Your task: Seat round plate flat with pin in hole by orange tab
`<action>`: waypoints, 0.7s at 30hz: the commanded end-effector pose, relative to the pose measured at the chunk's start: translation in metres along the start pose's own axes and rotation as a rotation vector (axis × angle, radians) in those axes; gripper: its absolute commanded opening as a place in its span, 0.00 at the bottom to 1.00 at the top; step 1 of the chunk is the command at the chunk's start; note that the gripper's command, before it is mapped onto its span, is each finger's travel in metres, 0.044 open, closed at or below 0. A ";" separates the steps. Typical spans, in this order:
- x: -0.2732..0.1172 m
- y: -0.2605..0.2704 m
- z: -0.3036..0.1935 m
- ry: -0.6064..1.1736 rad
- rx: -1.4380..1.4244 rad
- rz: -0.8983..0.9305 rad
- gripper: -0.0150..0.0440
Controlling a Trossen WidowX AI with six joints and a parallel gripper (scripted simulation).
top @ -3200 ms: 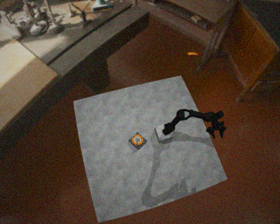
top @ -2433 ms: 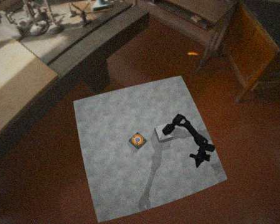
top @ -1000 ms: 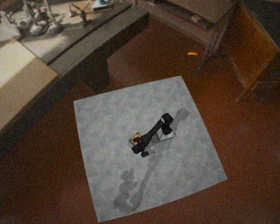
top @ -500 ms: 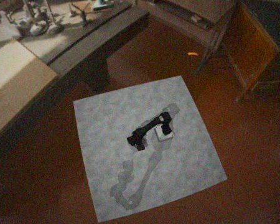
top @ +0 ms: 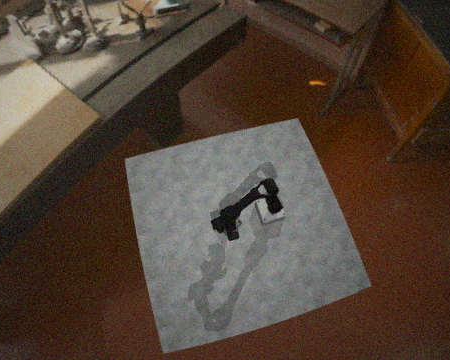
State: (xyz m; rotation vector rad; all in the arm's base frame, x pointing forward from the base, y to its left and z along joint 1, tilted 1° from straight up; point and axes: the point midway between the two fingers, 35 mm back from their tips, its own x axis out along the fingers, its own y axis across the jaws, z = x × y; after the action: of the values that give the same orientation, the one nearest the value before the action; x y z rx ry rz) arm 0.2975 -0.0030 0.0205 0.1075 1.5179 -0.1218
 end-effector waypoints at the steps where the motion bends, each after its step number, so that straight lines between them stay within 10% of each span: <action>1: 0.002 0.000 0.003 0.006 -0.006 0.003 0.25; 21: 0.002 -0.009 0.026 0.004 -0.006 0.002 0.25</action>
State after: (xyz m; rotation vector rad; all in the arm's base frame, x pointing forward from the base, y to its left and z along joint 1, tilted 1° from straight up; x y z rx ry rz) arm 0.3199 -0.0134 0.0222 0.1090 1.5126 -0.1161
